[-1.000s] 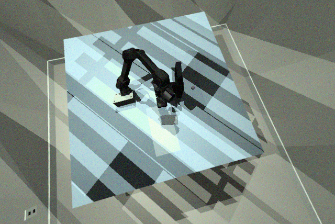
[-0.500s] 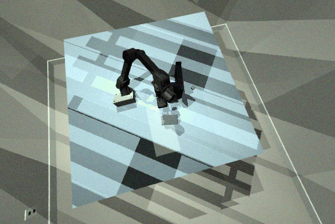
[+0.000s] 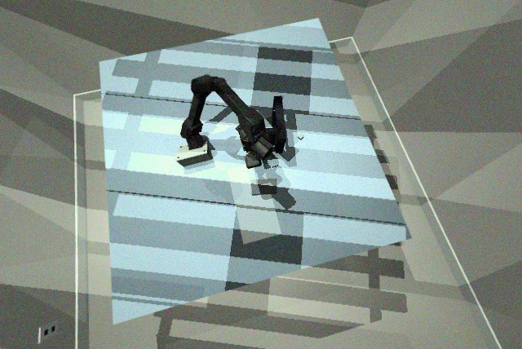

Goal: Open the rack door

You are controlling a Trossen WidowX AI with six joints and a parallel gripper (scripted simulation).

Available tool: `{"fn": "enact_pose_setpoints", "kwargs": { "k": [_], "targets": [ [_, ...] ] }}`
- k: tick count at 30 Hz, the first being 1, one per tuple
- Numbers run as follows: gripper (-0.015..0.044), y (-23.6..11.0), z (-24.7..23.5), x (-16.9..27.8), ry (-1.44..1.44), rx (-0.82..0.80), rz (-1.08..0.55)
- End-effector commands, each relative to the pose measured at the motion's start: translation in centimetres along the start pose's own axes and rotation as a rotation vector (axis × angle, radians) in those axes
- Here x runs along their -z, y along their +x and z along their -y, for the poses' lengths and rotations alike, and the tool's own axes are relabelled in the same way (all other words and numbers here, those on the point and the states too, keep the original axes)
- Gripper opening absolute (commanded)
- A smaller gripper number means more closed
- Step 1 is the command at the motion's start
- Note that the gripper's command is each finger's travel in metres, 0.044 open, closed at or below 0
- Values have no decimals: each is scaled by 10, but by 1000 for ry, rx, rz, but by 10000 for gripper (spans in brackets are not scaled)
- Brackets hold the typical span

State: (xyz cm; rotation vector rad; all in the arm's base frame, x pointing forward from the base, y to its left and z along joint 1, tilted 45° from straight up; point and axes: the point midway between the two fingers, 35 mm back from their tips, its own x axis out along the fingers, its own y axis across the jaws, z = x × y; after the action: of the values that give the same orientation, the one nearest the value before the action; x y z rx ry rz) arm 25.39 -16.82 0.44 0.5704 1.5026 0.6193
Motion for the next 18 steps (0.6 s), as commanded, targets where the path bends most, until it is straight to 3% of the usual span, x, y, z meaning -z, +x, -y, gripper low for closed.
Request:
{"fn": "enact_pose_setpoints", "kwargs": {
  "k": [1,18],
  "targets": [
    [297,-6,0,0,3,4,8],
    [297,-36,0,0,37,32,41]
  ]
}}
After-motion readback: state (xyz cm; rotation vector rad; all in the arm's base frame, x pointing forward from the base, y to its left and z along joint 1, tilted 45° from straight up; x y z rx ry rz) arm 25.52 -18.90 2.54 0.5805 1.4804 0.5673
